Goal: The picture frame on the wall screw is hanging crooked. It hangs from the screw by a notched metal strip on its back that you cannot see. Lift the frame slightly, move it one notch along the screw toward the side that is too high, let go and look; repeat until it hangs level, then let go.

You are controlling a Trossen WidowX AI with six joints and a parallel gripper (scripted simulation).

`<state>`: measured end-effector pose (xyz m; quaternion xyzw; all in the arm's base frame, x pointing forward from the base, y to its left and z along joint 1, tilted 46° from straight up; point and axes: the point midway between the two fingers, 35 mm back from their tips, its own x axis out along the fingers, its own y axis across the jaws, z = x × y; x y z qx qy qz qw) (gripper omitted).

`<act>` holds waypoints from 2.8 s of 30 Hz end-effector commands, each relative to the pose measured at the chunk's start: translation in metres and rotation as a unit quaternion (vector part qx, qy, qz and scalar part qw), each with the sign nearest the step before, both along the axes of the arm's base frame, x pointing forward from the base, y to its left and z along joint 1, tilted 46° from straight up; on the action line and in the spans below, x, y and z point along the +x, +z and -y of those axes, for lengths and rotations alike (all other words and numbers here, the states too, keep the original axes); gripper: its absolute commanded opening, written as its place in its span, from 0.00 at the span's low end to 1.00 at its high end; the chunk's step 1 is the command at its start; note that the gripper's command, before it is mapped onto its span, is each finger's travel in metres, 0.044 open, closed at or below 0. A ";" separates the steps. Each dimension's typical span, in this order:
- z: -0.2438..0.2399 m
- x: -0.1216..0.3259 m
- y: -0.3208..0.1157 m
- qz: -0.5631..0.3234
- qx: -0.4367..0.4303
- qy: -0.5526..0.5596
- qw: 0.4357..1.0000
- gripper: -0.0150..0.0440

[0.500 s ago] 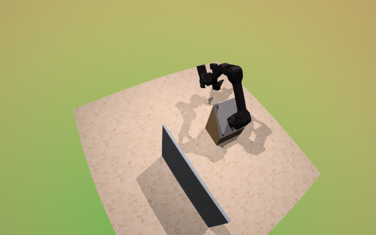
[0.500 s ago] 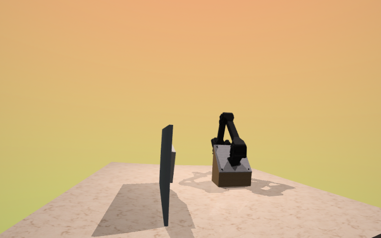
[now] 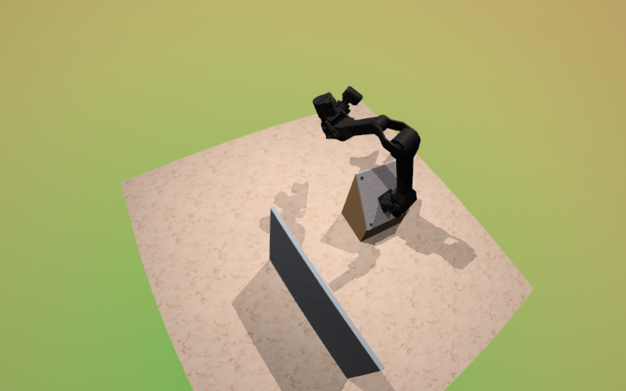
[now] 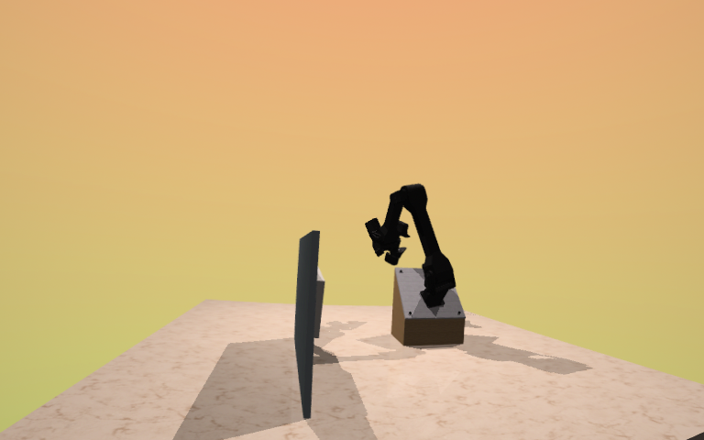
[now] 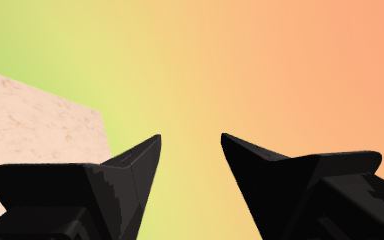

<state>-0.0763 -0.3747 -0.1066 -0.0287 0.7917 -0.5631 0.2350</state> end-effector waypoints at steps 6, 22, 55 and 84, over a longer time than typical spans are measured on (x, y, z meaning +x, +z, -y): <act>0.018 0.121 0.091 0.232 -0.276 0.063 0.931 0.69; -0.096 0.294 0.228 0.732 -0.411 -0.005 0.543 0.69; -0.355 0.312 0.342 0.873 0.169 -0.456 0.016 0.69; -0.355 0.312 0.342 0.873 0.169 -0.456 0.016 0.69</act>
